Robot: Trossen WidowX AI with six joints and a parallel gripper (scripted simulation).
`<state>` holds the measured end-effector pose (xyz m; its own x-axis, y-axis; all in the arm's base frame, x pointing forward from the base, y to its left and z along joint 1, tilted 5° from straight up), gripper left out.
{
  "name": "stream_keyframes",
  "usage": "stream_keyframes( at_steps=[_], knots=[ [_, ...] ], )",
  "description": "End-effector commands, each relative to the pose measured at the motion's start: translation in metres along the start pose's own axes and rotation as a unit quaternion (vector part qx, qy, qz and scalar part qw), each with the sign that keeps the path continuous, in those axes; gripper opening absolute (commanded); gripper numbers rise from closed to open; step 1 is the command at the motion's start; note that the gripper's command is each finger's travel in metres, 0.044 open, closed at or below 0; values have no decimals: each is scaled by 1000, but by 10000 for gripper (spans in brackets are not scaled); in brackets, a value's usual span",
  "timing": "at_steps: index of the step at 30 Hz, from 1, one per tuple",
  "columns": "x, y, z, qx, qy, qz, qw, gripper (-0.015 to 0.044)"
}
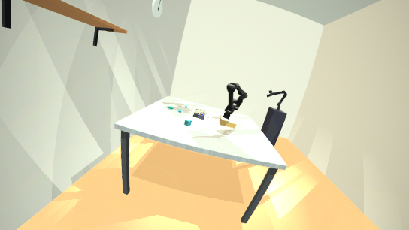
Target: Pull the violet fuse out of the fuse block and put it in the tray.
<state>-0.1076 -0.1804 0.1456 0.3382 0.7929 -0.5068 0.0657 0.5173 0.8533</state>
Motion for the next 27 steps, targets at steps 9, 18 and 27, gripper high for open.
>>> stream_keyframes(
  at_steps=[9,18,27],
  knots=[
    [0,-32,131,-52,-204,153,966,71],
    [34,-32,207,-11,-295,226,928,71],
    [89,-19,273,55,-373,264,888,71]
  ],
)
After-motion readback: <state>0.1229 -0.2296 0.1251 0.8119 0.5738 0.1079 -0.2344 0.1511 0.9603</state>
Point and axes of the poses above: the point midway between the two fingers, 35 mm back from their tips, its own y axis back along the fingers, its own x axis across the jaws, z = x × y, the point moved 4 cm from there along y, back along the fingers, and after that the axes turned 2 degrees about -y, right-handed, at the moved point
